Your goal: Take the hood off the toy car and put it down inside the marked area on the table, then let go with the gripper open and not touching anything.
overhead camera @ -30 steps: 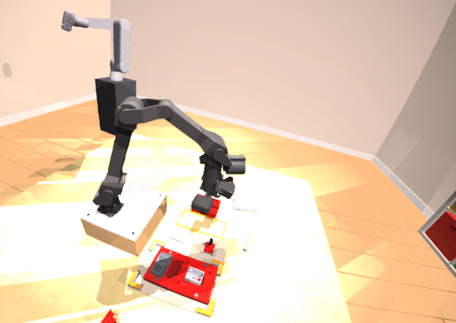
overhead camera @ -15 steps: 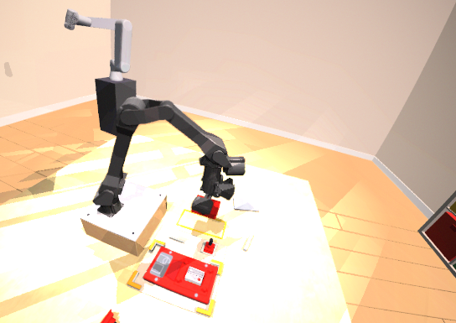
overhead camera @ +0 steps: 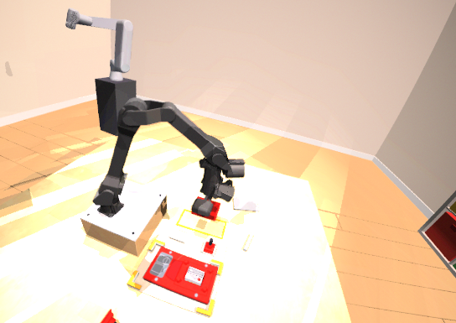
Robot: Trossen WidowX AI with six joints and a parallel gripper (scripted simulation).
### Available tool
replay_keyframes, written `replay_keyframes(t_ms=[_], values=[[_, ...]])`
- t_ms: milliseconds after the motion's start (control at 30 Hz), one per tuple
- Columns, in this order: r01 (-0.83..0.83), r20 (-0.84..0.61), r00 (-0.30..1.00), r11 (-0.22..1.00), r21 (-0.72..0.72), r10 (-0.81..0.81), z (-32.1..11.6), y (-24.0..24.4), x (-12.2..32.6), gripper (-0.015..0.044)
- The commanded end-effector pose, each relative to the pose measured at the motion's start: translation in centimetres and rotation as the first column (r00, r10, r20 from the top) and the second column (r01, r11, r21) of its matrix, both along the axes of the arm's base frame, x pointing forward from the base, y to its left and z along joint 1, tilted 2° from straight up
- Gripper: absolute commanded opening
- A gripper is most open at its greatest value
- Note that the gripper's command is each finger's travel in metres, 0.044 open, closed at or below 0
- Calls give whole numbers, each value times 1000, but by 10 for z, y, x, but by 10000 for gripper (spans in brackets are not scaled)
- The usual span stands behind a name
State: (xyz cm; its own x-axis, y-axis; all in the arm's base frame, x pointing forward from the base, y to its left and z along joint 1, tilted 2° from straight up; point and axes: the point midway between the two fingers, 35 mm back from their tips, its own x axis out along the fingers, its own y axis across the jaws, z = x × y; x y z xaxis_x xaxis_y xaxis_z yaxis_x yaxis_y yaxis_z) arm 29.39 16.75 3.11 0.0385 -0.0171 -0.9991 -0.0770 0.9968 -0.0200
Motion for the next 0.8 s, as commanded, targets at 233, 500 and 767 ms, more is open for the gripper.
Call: replay_keyframes(t_ms=[233, 500, 767], values=[[3, -8, 1000, 1000, -2, -3, -10, -1, -1, 0], [3, -8, 1000, 1000, -2, -3, -15, -1, -1, 0], [3, -8, 1000, 1000, -2, -3, -20, -1, -1, 0]])
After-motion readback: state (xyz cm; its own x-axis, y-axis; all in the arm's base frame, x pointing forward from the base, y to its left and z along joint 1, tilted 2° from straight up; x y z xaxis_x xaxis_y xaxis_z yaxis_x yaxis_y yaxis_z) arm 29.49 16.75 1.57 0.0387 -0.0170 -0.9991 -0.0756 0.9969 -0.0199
